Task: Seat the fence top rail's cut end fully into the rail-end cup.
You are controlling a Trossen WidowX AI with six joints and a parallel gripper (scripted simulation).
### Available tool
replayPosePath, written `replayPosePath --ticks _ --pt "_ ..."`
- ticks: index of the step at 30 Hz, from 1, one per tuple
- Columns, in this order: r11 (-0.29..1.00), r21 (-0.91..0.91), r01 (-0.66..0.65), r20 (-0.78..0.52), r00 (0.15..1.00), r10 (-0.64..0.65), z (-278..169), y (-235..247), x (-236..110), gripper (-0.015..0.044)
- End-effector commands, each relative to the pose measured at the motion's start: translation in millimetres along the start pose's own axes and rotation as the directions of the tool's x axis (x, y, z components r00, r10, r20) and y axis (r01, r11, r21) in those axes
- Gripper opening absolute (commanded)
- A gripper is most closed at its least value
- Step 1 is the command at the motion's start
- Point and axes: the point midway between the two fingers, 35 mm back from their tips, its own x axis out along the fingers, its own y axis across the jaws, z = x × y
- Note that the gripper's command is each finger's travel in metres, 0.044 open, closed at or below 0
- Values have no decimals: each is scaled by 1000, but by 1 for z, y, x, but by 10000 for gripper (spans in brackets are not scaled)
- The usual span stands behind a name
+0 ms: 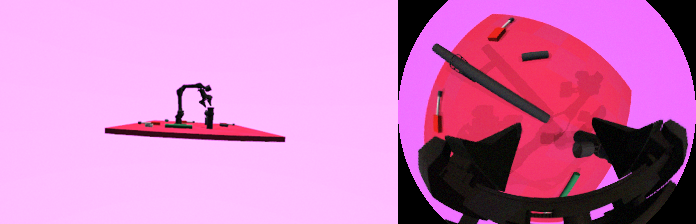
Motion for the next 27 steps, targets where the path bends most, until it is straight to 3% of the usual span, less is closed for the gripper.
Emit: replayPosePath --ticks 1,11,19,27 --pt "857 -515 -33 33 998 58 -36 -33 -5 440" --pt "576 -817 26 99 991 95 -86 -64 -13 440" --pt "258 -961 101 130 987 95 -104 -73 -17 440" --pt "247 -964 103 130 987 95 -104 -73 -17 440"
